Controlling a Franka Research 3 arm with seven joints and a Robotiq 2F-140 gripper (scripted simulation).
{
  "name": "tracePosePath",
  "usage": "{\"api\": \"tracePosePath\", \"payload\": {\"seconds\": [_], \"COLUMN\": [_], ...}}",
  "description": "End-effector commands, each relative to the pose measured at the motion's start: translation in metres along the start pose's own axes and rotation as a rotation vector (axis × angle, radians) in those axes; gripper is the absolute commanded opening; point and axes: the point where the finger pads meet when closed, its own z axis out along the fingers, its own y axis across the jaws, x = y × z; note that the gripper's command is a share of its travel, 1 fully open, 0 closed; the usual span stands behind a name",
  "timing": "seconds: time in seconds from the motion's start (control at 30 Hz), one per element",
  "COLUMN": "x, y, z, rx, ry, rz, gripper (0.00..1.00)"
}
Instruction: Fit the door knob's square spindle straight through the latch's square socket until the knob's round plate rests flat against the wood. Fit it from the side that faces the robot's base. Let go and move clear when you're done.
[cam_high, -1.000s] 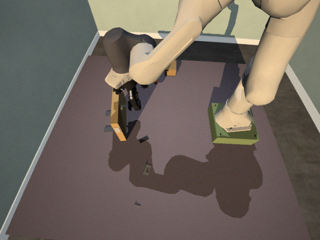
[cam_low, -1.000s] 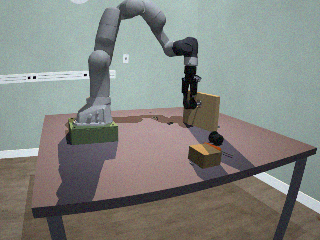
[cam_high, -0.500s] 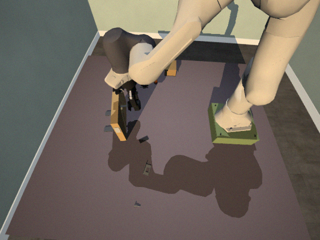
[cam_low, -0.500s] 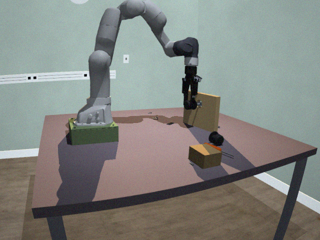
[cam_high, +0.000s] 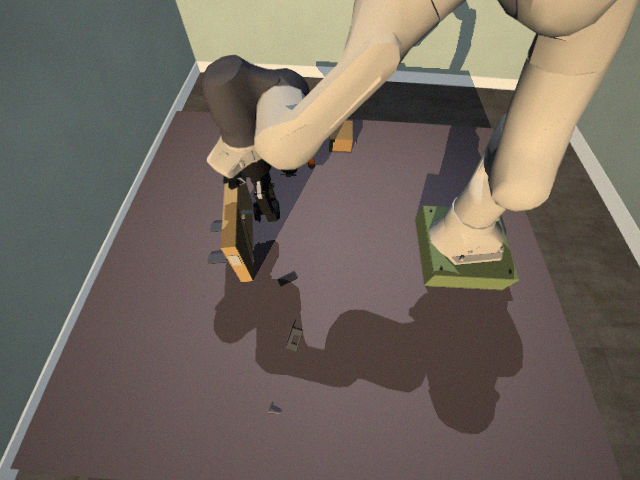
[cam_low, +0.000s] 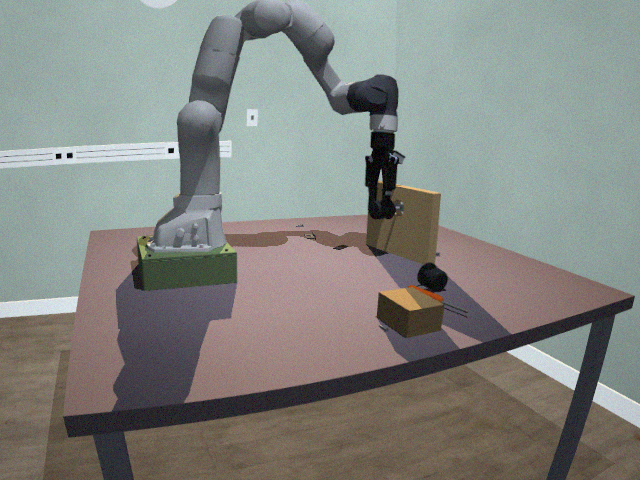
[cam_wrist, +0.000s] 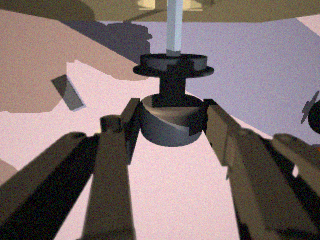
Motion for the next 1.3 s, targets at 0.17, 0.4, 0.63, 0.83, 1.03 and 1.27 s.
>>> {"api": "tracePosePath", "payload": {"seconds": [0.17,0.4,0.63,0.83,1.03,1.27], "x": [0.0021,0.0022,0.0055,0.0070,0.0071,0.0074], "y": [0.0001,0.0001,0.0002,0.0002,0.0002,0.0002], "z": [-0.0018,-0.0018,-0.0020,-0.0021,-0.0021,-0.0022], "rx": [-0.003,-0.003,-0.003,-0.003,-0.003,-0.003], "ry": [0.002,0.002,0.002,0.002,0.002,0.002], "rz": [0.002,0.002,0.002,0.002,0.002,0.002], "gripper": [0.42,0.42,0.42,0.42,0.42,0.42]}}
